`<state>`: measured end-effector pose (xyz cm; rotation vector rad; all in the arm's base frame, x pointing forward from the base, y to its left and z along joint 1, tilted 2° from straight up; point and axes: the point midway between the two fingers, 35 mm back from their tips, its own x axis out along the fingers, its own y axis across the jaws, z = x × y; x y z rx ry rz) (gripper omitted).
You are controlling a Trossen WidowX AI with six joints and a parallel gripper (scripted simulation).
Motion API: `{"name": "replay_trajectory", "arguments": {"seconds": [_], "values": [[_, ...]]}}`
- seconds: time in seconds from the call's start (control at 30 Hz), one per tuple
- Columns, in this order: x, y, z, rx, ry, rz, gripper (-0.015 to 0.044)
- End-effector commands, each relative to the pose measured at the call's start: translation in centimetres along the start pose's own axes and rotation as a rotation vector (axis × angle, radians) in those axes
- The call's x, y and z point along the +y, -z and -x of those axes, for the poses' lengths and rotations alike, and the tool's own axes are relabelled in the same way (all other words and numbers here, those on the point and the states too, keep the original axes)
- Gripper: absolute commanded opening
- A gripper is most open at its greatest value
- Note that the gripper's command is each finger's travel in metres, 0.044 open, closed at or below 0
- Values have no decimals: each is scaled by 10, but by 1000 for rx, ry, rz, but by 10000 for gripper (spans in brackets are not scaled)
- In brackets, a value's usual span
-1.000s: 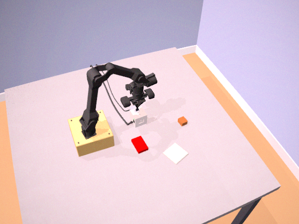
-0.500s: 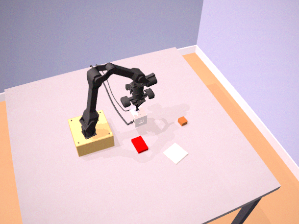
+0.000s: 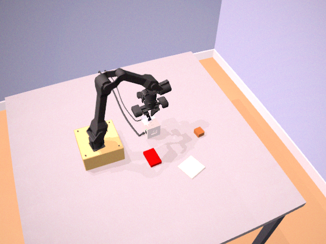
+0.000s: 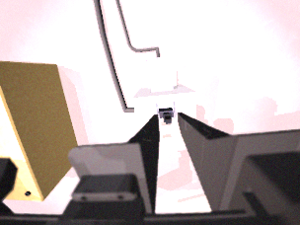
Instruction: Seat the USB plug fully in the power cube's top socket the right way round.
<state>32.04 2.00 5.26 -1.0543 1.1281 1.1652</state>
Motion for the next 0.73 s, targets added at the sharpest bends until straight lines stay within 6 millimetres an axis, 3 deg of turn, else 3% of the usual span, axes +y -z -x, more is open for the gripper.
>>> {"name": "replay_trajectory", "arguments": {"seconds": [0.0,0.7], "values": [[0,0,0,0,0,0,95],[0,-1,11,0,1,0,95]]}}
